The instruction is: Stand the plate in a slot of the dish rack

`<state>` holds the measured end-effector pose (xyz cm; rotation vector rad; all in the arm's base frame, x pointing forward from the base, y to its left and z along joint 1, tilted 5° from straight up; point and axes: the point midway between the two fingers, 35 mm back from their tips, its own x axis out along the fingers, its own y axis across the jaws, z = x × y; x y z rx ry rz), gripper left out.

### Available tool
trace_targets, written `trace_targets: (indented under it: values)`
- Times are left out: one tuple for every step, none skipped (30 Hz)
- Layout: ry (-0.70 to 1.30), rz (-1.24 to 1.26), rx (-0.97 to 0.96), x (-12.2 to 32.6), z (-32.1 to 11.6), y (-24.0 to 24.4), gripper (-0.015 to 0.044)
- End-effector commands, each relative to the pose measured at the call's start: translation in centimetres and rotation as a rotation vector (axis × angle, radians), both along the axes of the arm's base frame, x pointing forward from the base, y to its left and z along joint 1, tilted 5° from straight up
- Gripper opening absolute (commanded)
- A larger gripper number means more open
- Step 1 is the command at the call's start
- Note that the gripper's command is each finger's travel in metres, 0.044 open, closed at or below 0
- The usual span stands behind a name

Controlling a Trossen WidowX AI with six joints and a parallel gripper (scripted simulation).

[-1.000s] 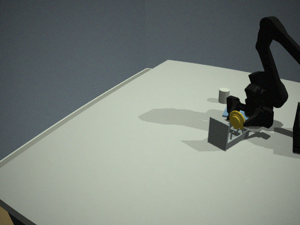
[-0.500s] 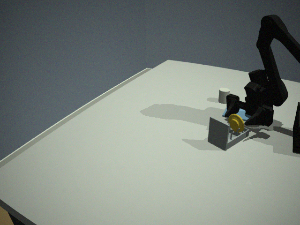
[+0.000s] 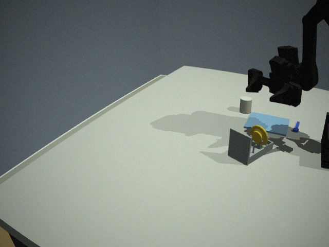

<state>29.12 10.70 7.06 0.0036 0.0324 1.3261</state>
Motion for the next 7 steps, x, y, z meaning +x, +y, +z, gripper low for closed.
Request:
trace_targets:
  values:
    - [0.028, -0.014, 0.003, 0.1, 0.5, -0.1, 0.0400]
    - [0.046, -0.033, 0.001, 0.7, 0.5, -0.2, 0.0400]
    - [0.069, -0.056, -0.002, 1.3, 0.5, -0.3, 0.0400]
    - [0.092, -0.079, -0.006, 1.9, 0.5, -0.5, 0.0400]
    - [0.114, -0.102, -0.011, 2.5, 0.4, -0.6, 0.0400]
    - [0.137, -0.124, -0.016, 3.1, 0.4, -0.8, 0.0400]
    - [0.160, -0.147, -0.022, 3.6, 0.4, -0.9, 0.0400]
